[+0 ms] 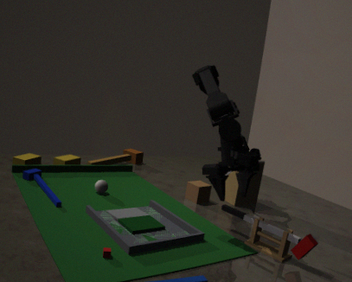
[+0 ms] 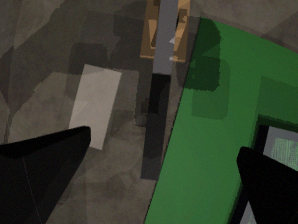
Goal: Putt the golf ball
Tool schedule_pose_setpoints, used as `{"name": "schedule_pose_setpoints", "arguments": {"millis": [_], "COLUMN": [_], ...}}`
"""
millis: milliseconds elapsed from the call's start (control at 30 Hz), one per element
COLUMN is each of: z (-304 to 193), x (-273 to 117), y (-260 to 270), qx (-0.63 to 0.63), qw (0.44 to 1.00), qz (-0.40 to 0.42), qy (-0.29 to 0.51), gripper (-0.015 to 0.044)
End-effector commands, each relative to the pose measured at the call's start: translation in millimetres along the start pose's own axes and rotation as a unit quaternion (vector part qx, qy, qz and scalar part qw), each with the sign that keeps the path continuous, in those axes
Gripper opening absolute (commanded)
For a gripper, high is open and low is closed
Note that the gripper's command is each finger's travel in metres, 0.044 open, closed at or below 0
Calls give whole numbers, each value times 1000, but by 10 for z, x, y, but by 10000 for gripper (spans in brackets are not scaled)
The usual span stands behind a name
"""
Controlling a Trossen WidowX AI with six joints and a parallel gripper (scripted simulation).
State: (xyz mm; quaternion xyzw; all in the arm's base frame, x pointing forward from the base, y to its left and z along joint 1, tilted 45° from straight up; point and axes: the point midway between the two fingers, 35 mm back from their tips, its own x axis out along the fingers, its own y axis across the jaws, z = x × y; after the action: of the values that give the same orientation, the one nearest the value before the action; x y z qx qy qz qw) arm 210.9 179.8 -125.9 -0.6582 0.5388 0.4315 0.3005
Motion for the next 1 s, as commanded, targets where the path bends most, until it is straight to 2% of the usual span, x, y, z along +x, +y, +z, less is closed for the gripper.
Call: {"name": "schedule_pose_setpoints", "arguments": {"millis": [0, 500, 967], "z": [47, -84, -127], "x": [23, 455, 586], "y": [74, 75, 75], "qx": [-8, -8, -8], "qw": [1000, 1000, 1000], "qz": [7, 7, 7], "qy": [19, 20, 20], "gripper": [440, 440, 440]}}
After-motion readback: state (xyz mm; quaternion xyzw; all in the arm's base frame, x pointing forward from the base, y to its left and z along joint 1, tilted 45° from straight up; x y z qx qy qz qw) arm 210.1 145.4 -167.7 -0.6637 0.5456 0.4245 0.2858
